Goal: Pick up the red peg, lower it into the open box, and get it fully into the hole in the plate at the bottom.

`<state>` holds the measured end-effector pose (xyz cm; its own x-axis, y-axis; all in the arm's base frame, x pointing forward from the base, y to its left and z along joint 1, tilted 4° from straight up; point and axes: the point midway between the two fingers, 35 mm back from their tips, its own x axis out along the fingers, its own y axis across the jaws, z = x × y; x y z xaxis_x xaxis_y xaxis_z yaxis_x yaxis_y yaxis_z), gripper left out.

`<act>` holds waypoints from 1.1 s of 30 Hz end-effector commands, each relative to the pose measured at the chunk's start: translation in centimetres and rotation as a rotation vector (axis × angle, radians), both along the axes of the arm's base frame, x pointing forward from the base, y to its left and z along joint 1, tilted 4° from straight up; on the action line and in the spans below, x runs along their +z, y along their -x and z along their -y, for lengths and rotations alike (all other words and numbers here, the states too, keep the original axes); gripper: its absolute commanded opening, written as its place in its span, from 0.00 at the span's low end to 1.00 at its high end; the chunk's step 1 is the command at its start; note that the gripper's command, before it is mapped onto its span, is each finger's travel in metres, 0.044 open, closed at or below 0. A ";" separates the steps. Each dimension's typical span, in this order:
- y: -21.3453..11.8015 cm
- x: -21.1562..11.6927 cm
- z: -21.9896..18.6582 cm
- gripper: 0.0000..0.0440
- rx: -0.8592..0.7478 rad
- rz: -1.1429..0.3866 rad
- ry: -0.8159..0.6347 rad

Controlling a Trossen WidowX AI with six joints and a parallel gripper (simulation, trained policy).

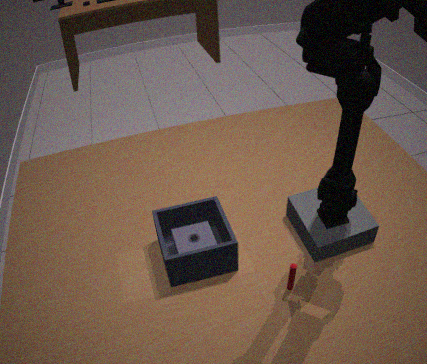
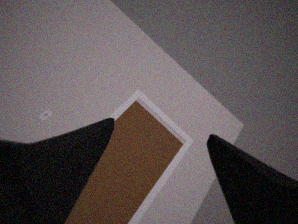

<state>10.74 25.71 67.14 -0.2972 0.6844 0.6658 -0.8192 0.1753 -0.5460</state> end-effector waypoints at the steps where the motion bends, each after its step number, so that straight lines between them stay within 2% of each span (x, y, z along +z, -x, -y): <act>1: -0.3 0.0 0.0 0.96 -0.016 -0.012 -0.011; 2: -0.7 -0.1 0.0 1.00 -0.030 -0.031 -0.019; 15: -7.7 -6.0 -3.4 1.00 -0.125 -0.434 0.104; 33: -14.6 -19.2 -6.2 1.00 -0.281 -0.980 0.359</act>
